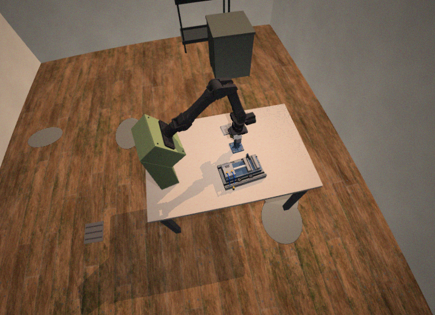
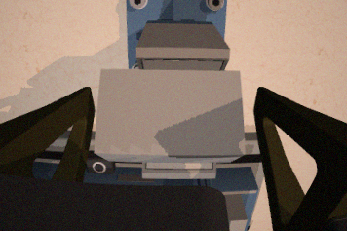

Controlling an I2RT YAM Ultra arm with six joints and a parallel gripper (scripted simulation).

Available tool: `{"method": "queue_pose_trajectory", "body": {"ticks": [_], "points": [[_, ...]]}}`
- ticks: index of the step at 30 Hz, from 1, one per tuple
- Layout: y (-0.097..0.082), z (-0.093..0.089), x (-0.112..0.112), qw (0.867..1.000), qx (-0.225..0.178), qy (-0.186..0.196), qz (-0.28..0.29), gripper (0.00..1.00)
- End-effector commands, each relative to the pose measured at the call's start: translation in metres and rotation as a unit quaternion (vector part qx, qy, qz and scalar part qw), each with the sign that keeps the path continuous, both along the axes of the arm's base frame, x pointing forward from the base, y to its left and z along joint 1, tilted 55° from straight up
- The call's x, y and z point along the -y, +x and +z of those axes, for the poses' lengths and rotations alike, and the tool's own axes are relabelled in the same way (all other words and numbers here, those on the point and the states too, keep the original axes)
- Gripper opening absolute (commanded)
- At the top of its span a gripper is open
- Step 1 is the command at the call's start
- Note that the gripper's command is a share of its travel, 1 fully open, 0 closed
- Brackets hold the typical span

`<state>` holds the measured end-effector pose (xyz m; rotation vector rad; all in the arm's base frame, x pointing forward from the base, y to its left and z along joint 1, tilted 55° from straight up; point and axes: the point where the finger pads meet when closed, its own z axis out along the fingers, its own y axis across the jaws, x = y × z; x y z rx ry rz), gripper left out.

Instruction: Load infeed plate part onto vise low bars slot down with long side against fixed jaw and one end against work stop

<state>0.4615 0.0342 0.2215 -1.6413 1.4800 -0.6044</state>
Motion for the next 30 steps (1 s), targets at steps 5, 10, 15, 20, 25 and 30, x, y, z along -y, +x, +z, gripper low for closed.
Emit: {"method": "queue_pose_trajectory", "body": {"ticks": [5, 10, 15, 20, 25, 30], "points": [[-0.005, 0.001, 0.003, 0.999, -0.004, -0.018, -0.038, 0.81], [-0.003, 0.003, 0.003, 0.998, -0.004, -0.034, -0.061, 0.81], [0.000, 0.014, 0.003, 0.995, 0.007, -0.048, -0.085, 0.81], [0.002, 0.005, 0.003, 0.992, -0.003, -0.065, -0.108, 0.81], [0.004, 0.001, 0.003, 0.990, -0.009, -0.076, -0.121, 0.81], [0.003, 0.003, 0.002, 0.985, -0.007, -0.091, -0.144, 0.81]]}}
